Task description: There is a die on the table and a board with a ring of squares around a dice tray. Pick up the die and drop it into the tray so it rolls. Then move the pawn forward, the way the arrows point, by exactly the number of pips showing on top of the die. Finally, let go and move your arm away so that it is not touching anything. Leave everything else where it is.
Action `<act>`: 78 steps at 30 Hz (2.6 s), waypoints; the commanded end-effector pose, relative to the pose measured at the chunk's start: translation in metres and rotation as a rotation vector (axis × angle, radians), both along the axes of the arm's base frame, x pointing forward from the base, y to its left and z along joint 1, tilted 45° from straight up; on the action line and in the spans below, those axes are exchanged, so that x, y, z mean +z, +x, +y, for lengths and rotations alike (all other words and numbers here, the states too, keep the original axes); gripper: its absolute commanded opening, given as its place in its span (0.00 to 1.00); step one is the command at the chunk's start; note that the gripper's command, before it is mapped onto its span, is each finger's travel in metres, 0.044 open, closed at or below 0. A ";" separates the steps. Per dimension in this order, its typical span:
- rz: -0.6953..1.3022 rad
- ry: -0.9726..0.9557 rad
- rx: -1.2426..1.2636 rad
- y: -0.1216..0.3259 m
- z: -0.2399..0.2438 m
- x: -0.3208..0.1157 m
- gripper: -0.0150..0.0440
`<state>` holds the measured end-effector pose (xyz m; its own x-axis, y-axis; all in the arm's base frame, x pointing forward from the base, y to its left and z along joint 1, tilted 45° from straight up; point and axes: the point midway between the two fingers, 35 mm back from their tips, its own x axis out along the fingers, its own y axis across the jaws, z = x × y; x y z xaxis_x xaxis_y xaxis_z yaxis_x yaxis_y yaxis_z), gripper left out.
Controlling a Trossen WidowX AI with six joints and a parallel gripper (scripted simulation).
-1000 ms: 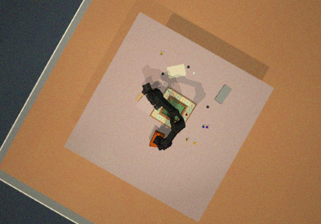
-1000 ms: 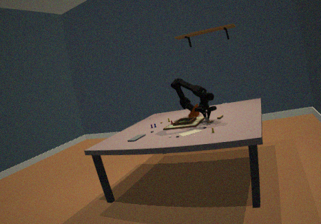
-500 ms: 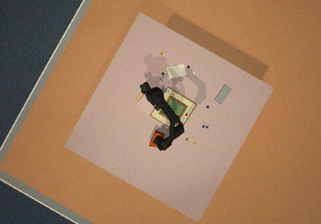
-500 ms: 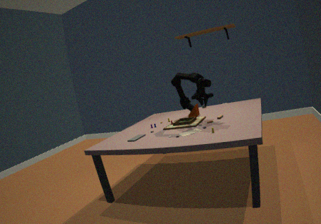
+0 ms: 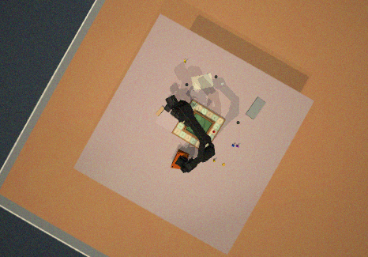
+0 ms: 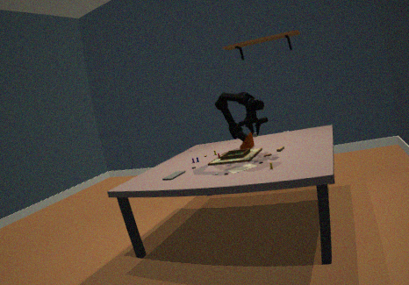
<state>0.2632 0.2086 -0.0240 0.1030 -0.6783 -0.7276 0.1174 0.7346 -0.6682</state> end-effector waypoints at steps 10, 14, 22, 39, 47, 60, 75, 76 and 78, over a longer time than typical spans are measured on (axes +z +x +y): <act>0.250 -0.038 0.275 0.009 -0.030 0.022 0.25; 0.330 -0.050 0.361 0.011 -0.040 0.029 0.25; 0.488 -0.076 0.531 0.013 -0.059 0.041 0.25; 0.828 -0.134 0.889 0.011 -0.103 0.064 0.25; 0.990 -0.162 1.055 0.008 -0.123 0.073 0.25; 1.164 -0.192 1.229 0.003 -0.144 0.082 0.25; 0.978 0.232 1.419 -0.007 -0.152 0.069 0.25; 0.957 0.256 1.437 -0.008 -0.152 0.068 0.25; 0.911 0.302 1.474 -0.008 -0.152 0.068 0.25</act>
